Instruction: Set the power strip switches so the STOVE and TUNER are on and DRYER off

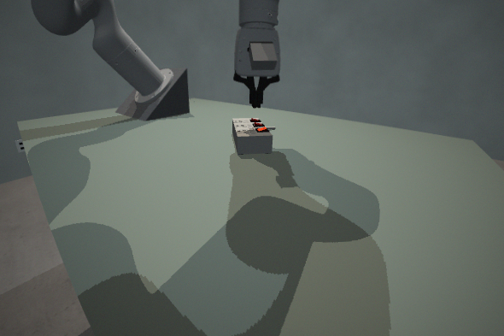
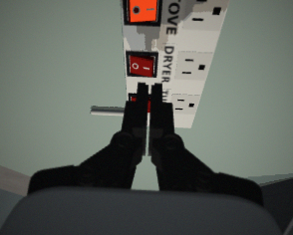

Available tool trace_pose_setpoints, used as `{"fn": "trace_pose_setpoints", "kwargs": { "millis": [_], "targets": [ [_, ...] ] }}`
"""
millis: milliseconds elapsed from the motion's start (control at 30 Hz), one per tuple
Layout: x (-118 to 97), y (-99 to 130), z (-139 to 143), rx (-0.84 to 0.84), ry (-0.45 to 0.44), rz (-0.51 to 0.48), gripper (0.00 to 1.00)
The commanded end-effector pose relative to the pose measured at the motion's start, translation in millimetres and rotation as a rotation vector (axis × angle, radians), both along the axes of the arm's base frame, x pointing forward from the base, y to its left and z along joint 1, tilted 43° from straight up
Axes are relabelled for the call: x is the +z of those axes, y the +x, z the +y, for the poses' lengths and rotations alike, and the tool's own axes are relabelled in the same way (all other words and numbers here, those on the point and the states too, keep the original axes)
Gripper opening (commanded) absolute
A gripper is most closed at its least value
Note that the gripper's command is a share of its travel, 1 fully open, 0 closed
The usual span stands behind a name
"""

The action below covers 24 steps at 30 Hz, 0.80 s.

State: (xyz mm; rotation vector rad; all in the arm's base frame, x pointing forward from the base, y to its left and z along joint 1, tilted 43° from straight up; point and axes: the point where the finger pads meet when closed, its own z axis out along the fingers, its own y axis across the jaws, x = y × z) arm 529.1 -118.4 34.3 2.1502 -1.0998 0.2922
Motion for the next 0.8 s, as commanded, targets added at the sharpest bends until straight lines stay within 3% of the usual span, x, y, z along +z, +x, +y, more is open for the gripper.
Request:
{"fn": "trace_pose_setpoints", "kwargs": {
  "millis": [0,767],
  "targets": [
    [-13.9,-24.6,31.0,0.001,-0.001,-0.006,0.00],
    [-16.2,-29.4,35.5,0.001,-0.002,-0.006,0.00]
  ]
}}
